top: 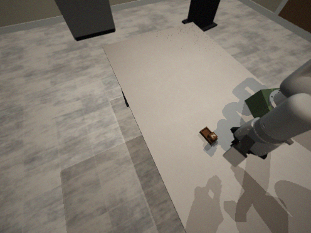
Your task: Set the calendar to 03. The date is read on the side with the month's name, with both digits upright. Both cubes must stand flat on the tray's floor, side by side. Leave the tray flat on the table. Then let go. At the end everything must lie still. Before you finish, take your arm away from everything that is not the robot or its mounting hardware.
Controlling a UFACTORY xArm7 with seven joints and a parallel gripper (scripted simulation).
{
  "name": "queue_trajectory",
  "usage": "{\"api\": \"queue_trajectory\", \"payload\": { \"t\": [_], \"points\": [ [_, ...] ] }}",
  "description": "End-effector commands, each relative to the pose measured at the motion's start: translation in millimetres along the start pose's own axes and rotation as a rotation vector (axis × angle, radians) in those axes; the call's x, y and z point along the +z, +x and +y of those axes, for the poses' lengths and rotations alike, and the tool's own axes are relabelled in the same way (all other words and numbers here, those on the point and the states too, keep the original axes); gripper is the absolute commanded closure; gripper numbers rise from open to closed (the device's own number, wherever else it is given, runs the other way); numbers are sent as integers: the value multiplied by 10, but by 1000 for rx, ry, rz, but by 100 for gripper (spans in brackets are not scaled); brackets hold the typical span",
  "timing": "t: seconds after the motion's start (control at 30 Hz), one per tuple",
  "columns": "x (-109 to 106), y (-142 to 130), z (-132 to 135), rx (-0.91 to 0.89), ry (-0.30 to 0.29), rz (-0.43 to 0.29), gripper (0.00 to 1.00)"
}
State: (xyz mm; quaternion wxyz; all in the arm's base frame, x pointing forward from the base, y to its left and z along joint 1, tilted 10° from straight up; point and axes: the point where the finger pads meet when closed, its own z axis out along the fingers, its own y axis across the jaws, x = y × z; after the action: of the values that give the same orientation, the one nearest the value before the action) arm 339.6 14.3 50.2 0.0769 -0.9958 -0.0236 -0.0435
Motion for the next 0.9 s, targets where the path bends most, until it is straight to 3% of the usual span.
{"api": "queue_trajectory", "payload": {
  "t": [0.0,0.47,0.87],
  "points": [
    [-8,13,-6,-9,2,4,73],
    [26,13,-7,-9,3,3,73],
    [209,12,-8,-9,3,3,73]
  ]
}}
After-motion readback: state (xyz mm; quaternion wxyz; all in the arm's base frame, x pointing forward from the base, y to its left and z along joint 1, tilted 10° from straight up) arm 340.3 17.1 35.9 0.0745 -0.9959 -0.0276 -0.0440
